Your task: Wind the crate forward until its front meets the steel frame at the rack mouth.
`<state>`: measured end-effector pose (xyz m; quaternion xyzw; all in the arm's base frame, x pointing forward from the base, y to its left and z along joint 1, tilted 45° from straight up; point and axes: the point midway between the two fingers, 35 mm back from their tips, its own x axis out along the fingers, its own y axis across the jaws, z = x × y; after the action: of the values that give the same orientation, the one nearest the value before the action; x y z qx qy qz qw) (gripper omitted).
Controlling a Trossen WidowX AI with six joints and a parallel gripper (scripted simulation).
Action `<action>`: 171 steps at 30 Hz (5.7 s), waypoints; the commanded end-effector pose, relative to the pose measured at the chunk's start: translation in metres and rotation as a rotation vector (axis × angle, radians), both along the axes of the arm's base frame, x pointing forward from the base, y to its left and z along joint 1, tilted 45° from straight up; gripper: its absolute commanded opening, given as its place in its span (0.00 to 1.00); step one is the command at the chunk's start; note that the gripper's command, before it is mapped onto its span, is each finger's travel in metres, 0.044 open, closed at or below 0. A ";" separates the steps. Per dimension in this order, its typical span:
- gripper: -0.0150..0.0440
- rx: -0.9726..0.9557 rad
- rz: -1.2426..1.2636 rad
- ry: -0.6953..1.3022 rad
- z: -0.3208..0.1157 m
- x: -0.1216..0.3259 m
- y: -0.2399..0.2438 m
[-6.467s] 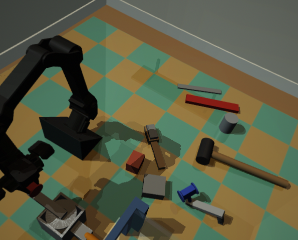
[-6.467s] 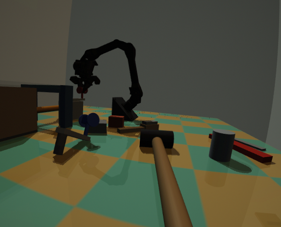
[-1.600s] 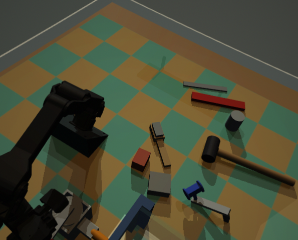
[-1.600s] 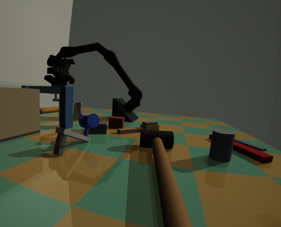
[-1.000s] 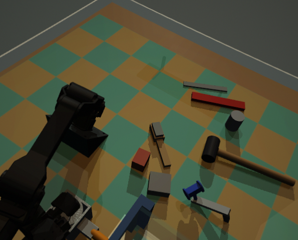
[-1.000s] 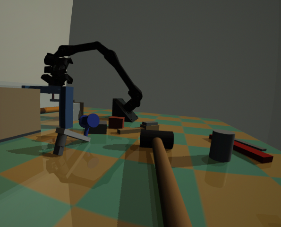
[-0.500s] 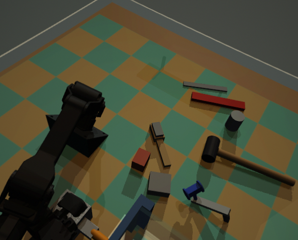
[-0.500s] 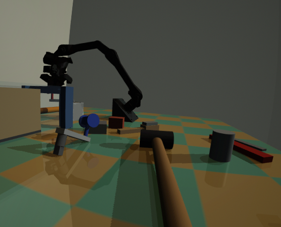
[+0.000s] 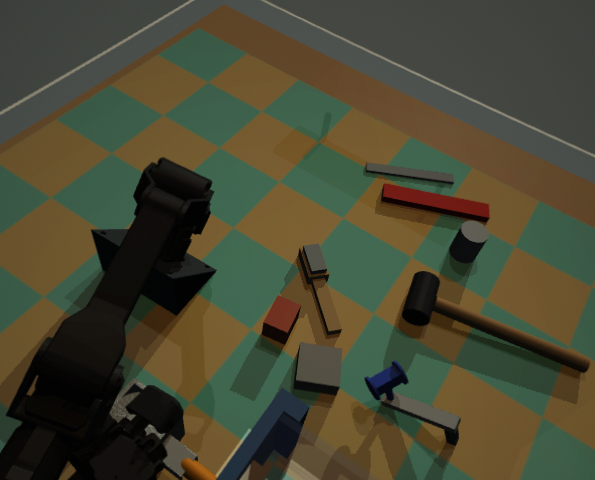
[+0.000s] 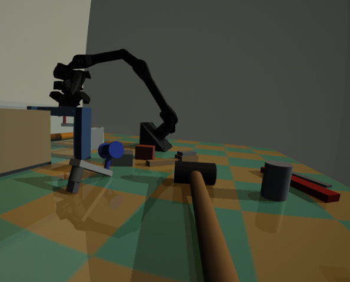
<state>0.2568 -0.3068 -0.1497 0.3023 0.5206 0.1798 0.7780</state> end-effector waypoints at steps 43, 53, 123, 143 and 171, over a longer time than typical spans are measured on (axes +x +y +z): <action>0.25 0.036 0.016 -0.017 0.037 0.033 0.051; 0.25 0.037 0.016 -0.017 0.045 0.034 0.059; 0.25 0.043 0.016 -0.014 0.093 0.004 0.111; 0.25 0.044 0.016 -0.012 0.103 -0.014 0.120; 0.25 0.045 0.016 -0.009 0.111 -0.043 0.129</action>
<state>0.2269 -0.1828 -0.0383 0.3063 0.5055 0.2000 0.7815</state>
